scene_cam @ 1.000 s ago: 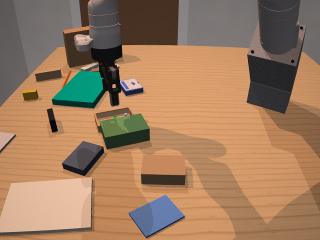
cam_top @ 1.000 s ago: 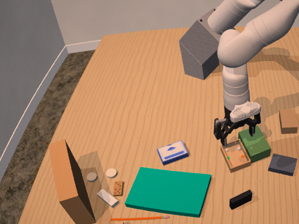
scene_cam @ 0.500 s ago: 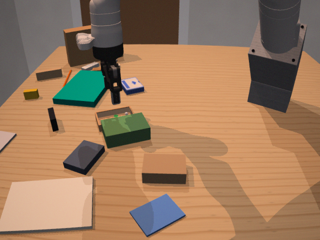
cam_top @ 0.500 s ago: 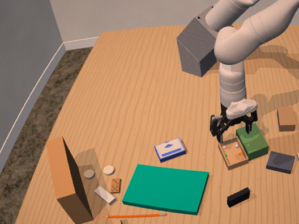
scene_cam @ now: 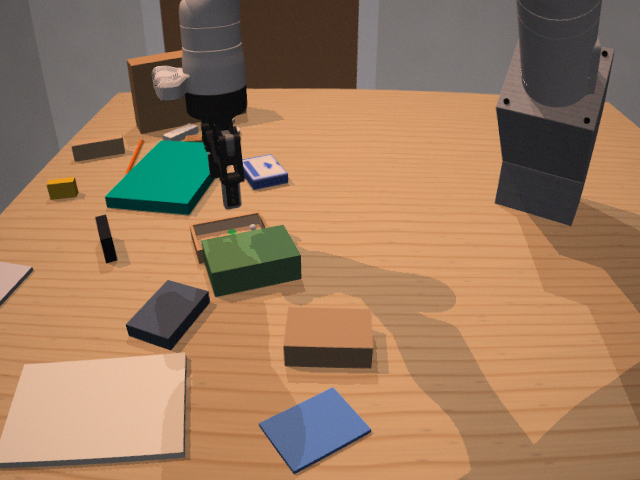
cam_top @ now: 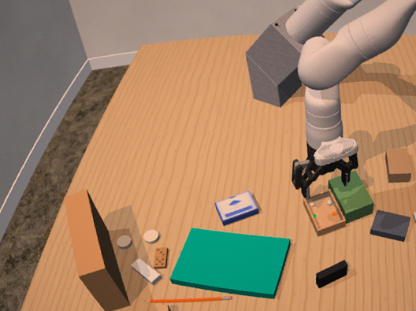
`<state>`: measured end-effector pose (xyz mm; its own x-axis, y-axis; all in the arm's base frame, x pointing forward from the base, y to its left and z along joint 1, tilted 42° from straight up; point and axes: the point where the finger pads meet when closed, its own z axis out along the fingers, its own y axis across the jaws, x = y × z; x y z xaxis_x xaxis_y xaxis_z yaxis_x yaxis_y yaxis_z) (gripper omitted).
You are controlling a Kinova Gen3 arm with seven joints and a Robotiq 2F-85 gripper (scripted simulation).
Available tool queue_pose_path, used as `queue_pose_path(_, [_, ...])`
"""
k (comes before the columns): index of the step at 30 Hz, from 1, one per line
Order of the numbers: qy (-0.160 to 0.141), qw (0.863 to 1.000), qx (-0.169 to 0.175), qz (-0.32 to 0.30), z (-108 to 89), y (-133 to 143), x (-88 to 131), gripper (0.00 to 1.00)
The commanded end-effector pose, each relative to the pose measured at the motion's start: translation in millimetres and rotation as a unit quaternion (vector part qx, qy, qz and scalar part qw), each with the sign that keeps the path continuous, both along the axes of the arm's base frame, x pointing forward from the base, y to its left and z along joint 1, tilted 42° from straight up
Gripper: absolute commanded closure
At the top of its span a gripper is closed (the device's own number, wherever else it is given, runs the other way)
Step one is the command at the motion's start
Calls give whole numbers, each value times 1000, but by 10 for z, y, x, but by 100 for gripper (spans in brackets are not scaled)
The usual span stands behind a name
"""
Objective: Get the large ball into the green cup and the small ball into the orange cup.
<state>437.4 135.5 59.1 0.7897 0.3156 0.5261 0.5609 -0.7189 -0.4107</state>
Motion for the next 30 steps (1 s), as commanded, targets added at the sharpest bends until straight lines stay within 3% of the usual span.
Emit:
queue_pose_path(1, [5,1000,-2,-10,-19,-46,5,0])
queue_pose_path(28, [5,1000,-2,-10,-19,-46,5,0])
queue_pose_path(29, [5,1000,-2,-10,-19,-46,5,100])
queue_pose_path(30, [5,1000,-2,-10,-19,-46,5,100])
